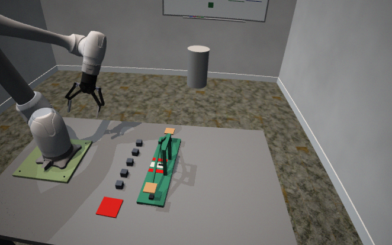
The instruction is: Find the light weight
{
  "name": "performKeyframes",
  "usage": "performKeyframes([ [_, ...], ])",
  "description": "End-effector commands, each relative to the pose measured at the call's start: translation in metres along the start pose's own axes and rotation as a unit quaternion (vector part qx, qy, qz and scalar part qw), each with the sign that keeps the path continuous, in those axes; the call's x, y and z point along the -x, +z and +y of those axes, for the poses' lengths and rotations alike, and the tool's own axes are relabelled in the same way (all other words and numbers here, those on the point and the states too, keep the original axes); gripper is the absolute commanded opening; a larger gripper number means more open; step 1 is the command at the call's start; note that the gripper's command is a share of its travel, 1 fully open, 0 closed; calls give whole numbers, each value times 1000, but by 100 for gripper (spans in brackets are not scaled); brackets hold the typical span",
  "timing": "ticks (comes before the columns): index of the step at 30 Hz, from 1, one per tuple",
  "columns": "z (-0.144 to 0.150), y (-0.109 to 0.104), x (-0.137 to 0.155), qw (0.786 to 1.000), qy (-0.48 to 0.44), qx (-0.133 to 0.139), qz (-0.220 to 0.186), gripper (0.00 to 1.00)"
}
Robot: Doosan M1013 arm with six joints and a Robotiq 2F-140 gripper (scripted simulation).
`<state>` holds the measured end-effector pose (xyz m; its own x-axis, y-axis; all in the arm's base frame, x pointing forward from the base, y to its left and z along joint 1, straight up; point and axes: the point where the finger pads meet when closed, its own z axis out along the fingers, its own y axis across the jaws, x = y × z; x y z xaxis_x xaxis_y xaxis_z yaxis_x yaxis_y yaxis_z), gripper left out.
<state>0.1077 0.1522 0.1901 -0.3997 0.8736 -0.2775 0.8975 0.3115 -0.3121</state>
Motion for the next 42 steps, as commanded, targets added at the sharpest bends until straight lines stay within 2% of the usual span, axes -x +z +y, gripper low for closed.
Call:
performKeyframes([
  [1,0,0,0,1000,0,0,0,100],
  [18,0,0,0,1000,0,0,0,100],
  [20,7,-1,2,1000,3,4,4,100],
  [22,28,-2,7,1000,12,15,15,100],
  [24,64,-5,17,998,26,34,35,100],
  [25,64,-5,17,998,26,34,35,100],
  [26,87,-7,22,997,36,45,48,100],
  [28,87,-7,22,997,36,45,48,100],
  [29,114,-9,28,995,46,59,63,100],
  [30,114,-9,28,995,46,59,63,100],
  [31,143,-11,35,993,58,73,79,100],
  [34,143,-11,35,993,58,73,79,100],
  [35,173,-14,41,989,69,88,96,100],
  [36,173,-14,41,989,69,88,96,100],
  [37,202,-16,47,985,81,102,113,100],
  [39,202,-16,47,985,81,102,113,100],
  [40,229,-18,53,981,92,115,128,100],
  [41,229,-18,53,981,92,115,128,100],
  [42,252,-20,58,977,101,127,141,100],
])
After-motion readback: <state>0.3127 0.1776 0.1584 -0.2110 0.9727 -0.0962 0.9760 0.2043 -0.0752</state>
